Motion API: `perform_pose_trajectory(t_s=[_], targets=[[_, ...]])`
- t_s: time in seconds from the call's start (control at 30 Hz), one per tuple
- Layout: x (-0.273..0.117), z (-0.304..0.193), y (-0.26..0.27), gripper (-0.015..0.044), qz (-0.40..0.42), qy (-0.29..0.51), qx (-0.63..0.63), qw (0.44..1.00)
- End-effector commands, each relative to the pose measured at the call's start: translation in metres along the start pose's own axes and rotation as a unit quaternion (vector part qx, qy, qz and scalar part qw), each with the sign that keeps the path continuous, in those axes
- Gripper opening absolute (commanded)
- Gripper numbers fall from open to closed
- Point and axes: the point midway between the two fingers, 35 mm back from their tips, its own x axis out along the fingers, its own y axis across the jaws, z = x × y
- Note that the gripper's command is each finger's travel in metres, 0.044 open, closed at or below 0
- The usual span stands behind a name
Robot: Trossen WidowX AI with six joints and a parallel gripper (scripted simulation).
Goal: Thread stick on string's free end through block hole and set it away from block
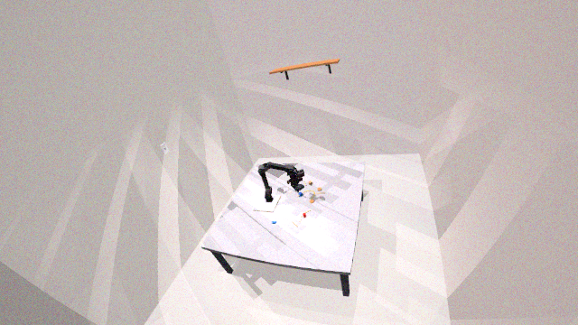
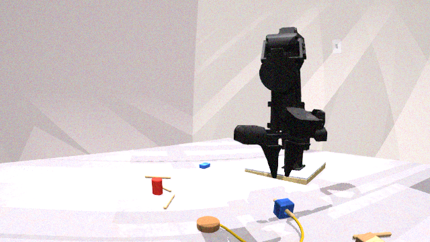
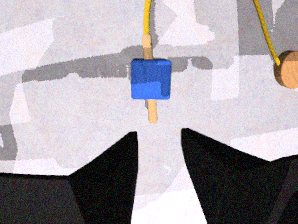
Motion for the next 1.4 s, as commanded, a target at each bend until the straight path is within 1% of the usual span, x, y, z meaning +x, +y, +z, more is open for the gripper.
perform_pose_trajectory(t_s=[0.0, 1.03, 1.33, 1.37], targets=[[0.010, 0.000, 0.000, 0.0124, 0.002, 0.004, -0.003, 1.000], [0.061, -0.003, 0.002, 0.0124, 0.002, 0.004, -0.003, 1.000], [0.063, -0.003, 0.002, 0.0124, 0.002, 0.005, -0.003, 1.000], [0.061, -0.003, 0.002, 0.0098, 0.002, 0.003, 0.000, 1.000]])
